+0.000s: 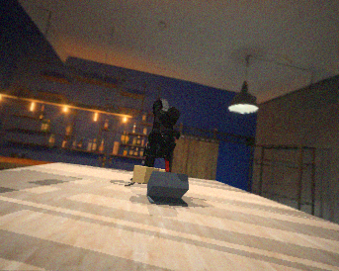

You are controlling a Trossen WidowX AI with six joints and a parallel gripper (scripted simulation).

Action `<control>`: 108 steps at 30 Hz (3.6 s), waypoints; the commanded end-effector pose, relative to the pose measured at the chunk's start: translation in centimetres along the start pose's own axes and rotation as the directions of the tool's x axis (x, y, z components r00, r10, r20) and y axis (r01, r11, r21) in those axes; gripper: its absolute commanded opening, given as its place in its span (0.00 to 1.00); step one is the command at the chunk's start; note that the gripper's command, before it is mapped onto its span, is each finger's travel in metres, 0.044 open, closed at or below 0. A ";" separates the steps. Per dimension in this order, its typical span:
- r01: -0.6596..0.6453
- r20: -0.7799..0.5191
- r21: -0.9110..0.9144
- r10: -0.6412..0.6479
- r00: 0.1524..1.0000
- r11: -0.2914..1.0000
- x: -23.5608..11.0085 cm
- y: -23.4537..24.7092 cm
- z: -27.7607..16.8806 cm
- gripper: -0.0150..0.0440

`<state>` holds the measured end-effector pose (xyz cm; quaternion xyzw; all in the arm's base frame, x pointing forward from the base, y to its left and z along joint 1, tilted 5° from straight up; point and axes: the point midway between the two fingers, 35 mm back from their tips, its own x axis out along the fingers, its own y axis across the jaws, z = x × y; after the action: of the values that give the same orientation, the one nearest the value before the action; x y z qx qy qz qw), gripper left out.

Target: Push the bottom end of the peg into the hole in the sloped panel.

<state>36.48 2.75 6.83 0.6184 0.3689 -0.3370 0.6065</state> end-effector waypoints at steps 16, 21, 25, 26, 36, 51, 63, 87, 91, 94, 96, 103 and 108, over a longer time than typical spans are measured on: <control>0.005 0.004 0.006 -0.005 1.000 1.000 2.1 -0.2 0.1 0.25; 0.003 0.003 0.005 -0.003 1.000 1.000 2.4 -0.2 0.1 0.25; -0.001 0.000 0.002 0.001 1.000 1.000 2.1 -0.1 0.0 0.25; -0.001 0.000 0.002 0.001 1.000 1.000 2.1 -0.1 0.0 0.25; -0.001 0.000 0.002 0.001 1.000 1.000 2.1 -0.1 0.0 0.25; -0.001 0.000 0.002 0.001 1.000 1.000 2.6 -0.4 0.1 0.25; -0.001 0.000 0.002 0.001 1.000 1.000 3.2 -0.4 0.1 0.25; -0.001 0.000 0.002 0.001 1.000 1.000 4.5 -0.3 0.1 0.25; -0.001 0.000 0.002 0.001 1.000 1.000 4.7 -0.3 0.1 0.25; -0.001 0.000 0.002 0.001 1.000 1.000 4.9 -0.3 0.1 0.25; -0.002 0.000 0.002 0.002 1.000 1.000 5.0 -0.3 0.1 0.25; -0.002 0.000 0.002 0.002 1.000 1.000 5.3 -0.3 0.1 0.25; -0.002 0.000 0.002 0.002 1.000 1.000 5.6 -0.4 0.1 0.25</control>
<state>38.93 2.87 2.13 0.6205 0.3662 -0.3360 0.6067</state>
